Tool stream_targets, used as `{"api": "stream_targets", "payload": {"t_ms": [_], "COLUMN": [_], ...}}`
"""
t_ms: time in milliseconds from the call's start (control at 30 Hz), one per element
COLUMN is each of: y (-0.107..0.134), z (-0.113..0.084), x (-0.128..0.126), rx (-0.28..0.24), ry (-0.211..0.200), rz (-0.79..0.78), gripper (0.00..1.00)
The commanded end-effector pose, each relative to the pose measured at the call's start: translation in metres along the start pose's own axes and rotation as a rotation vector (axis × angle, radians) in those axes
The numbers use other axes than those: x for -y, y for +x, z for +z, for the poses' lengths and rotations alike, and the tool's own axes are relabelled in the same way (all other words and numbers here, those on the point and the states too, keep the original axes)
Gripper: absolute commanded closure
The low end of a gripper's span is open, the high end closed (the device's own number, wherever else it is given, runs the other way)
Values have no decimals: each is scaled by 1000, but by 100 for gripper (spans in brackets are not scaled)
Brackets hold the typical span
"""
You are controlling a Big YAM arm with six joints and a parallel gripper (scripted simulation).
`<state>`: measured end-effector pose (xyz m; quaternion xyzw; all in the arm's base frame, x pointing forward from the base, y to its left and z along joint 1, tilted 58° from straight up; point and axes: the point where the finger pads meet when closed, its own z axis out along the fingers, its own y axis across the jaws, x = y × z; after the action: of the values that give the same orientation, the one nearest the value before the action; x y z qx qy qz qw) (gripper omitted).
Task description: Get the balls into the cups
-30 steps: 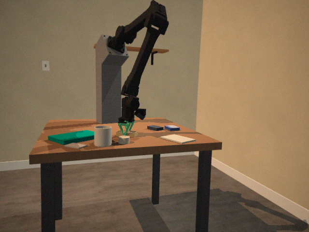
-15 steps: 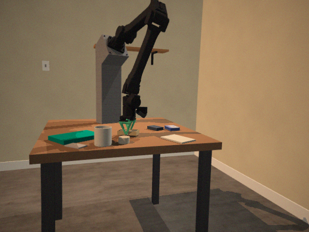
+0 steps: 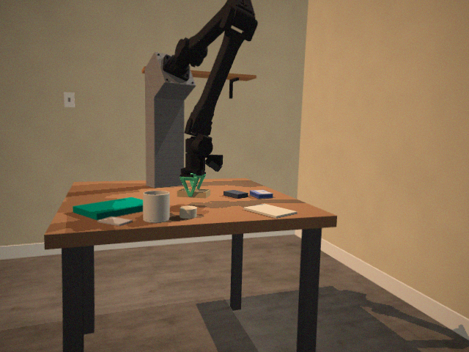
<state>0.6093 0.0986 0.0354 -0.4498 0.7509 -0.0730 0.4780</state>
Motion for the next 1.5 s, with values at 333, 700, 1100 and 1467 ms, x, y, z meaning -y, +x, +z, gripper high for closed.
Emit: {"api": "stream_targets", "payload": {"t_ms": [333,700,1100,1467], "y": [8,11,11,11], "z": [-32,-38,-40,-40], "x": [1,-5,-4,-4], "rx": [-13,-18,-17,-17], "ry": [0,-10,-7,-7], "rz": [0,2,2,2], "gripper": [32,32,32,32]}}
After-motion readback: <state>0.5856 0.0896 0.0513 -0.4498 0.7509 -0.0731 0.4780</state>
